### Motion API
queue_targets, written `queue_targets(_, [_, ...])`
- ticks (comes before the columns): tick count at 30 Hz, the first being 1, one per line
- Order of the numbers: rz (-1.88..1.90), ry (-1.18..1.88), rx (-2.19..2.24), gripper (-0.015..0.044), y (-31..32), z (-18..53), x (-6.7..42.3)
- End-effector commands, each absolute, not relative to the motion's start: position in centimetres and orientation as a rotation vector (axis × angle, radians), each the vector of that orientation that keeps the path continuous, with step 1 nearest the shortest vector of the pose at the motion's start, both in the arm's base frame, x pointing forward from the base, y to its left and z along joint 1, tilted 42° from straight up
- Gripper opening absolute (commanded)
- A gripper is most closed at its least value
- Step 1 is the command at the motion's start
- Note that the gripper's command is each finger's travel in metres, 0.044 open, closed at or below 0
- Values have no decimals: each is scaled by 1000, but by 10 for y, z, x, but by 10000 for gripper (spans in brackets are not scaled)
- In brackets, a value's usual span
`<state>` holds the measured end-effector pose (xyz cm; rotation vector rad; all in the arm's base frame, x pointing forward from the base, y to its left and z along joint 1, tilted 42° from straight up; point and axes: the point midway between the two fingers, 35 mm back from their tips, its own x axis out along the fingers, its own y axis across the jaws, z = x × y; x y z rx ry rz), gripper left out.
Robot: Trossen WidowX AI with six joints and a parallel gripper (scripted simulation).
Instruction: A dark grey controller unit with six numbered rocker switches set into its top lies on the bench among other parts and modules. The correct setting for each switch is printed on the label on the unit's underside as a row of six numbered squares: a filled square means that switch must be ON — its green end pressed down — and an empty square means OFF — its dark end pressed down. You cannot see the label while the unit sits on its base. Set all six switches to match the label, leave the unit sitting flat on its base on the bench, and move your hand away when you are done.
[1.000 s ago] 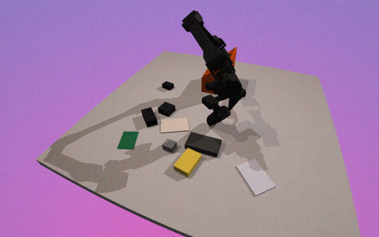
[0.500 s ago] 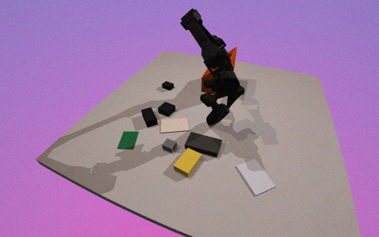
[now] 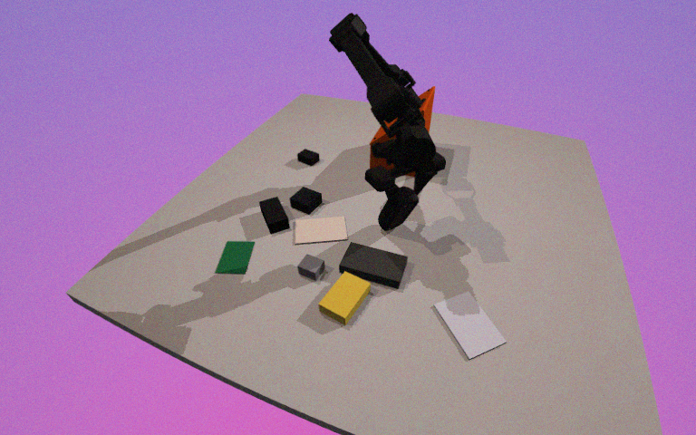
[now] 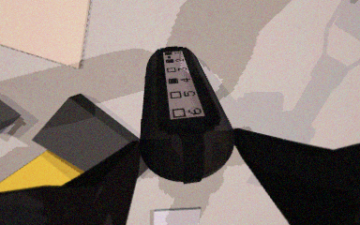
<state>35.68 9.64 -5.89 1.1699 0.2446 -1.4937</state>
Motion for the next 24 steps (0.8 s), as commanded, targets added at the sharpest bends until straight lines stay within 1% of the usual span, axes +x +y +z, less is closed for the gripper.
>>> queue_targets(1, [-1498,238,1153,336,90,-58,354])
queue_targets(24, [-1499,237,1152,337,80,-48,345])
